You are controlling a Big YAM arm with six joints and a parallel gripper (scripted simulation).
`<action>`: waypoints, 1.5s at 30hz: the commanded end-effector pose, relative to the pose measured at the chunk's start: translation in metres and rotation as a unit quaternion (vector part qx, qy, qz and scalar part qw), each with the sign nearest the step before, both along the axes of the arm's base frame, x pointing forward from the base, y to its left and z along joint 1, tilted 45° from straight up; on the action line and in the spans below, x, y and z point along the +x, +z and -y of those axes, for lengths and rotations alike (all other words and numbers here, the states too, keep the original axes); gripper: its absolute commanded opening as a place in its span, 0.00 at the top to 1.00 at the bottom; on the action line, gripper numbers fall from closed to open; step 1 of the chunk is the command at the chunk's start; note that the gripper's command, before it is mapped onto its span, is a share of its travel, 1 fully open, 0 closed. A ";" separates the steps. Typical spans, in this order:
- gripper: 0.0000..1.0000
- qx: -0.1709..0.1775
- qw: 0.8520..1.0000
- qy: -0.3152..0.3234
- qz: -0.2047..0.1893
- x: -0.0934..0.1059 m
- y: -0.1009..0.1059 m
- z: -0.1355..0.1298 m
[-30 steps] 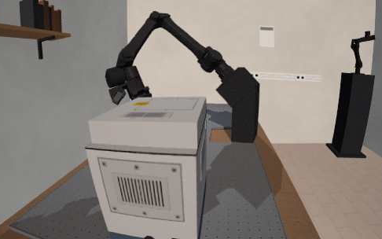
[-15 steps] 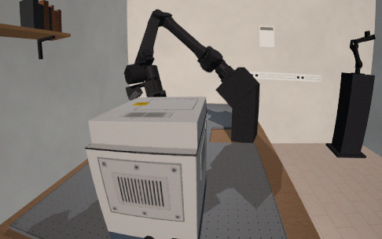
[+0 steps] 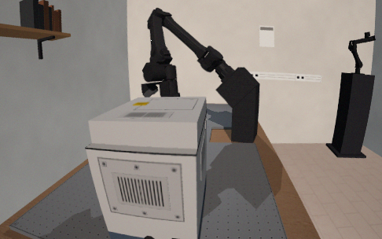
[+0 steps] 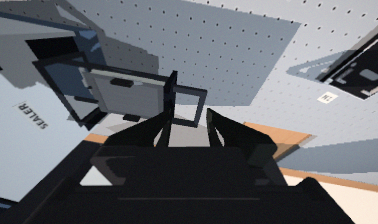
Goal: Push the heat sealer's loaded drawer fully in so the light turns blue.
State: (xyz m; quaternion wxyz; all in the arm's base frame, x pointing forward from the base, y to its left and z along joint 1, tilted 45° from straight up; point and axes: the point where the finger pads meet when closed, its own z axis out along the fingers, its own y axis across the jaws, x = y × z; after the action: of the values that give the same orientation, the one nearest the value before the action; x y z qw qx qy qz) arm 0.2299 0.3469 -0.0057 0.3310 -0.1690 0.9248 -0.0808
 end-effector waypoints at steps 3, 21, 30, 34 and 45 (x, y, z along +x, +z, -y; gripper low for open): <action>0.55 0.014 0.999 -0.030 0.001 -0.010 -0.024 0.014; 0.55 0.033 0.996 -0.073 0.050 -0.020 -0.036 0.027; 0.55 0.024 0.996 -0.077 0.048 -0.008 -0.051 0.036; 0.55 0.022 0.996 -0.077 0.048 -0.004 -0.056 0.039; 0.55 0.023 0.996 -0.075 0.048 0.005 -0.066 0.038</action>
State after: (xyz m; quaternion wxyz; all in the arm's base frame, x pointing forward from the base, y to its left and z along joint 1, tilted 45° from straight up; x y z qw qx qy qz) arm 0.2329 0.3119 -0.0639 0.3751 -0.0765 0.9199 -0.0845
